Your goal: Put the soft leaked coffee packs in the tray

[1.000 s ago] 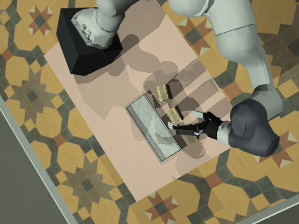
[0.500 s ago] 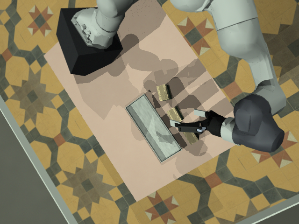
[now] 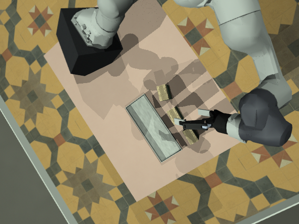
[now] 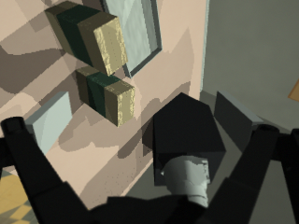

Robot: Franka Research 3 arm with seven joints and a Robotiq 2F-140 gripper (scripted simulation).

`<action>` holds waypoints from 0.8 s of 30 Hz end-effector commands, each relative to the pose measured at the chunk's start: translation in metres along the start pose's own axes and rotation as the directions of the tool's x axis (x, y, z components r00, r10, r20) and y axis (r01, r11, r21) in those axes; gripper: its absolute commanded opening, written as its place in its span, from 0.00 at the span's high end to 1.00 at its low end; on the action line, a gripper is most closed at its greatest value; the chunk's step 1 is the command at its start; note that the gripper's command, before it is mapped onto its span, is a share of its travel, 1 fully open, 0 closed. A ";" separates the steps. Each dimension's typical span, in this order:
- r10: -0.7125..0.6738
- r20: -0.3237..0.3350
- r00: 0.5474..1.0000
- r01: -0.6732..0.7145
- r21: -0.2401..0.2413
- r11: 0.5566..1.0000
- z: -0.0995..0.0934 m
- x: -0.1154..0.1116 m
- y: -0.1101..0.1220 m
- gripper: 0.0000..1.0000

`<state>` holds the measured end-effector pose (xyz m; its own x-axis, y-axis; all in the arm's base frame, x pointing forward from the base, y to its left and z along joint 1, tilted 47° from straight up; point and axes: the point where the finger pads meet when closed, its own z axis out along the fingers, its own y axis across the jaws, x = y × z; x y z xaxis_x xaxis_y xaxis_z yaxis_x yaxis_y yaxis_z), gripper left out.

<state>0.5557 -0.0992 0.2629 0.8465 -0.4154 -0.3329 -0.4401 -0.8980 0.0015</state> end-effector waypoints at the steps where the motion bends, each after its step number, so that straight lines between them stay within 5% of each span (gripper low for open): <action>1: 0.020 -0.002 1.000 -0.020 -0.005 1.000 0.001 0.001 0.001 0.00; 6: 0.020 -0.002 1.000 -0.020 -0.005 1.000 0.001 0.001 0.001 0.00; 7: 0.079 -0.067 0.995 -0.080 -0.011 0.997 -0.024 -0.012 -0.018 0.00; 24: 0.079 -0.067 0.995 -0.080 -0.011 0.997 -0.024 -0.012 -0.018 0.00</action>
<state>0.5598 -0.0807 0.2911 0.8370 -0.4749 -0.2717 -0.4863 -0.8733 0.0284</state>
